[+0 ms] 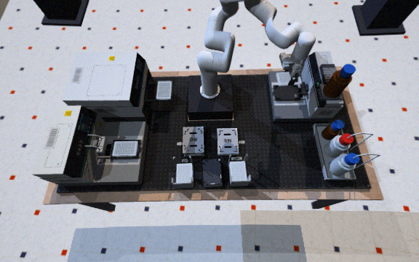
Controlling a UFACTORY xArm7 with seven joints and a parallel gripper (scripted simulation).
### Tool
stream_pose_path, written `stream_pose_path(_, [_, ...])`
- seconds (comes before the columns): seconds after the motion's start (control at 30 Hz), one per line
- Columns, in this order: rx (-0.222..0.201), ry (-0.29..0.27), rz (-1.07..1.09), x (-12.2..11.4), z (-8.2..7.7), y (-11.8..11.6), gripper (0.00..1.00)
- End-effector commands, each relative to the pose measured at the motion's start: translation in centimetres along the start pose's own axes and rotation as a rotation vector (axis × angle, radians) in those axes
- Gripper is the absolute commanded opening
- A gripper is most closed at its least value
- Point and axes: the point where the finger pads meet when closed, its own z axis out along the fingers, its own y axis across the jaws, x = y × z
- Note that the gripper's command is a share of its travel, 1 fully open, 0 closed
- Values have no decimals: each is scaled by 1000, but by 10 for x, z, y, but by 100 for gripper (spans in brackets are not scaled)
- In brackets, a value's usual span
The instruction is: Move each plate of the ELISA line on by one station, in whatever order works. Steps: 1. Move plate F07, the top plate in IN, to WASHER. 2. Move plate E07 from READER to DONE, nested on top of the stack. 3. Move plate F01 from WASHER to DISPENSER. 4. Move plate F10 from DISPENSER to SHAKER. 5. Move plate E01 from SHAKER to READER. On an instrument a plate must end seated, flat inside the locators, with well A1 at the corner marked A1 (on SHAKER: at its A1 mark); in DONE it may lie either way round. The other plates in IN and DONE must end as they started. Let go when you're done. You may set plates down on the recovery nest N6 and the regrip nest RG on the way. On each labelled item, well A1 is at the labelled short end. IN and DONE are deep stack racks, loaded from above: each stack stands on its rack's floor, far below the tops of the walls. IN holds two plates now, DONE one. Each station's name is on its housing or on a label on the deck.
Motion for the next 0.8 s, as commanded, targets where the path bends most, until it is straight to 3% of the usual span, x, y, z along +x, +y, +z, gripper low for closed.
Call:
stream_pose_path(0.0, [1, -7, -35, 13, -2, 0, 0])
stream_pose_path(0.77, [2, -6, -161, 81, -2, 5, 0])
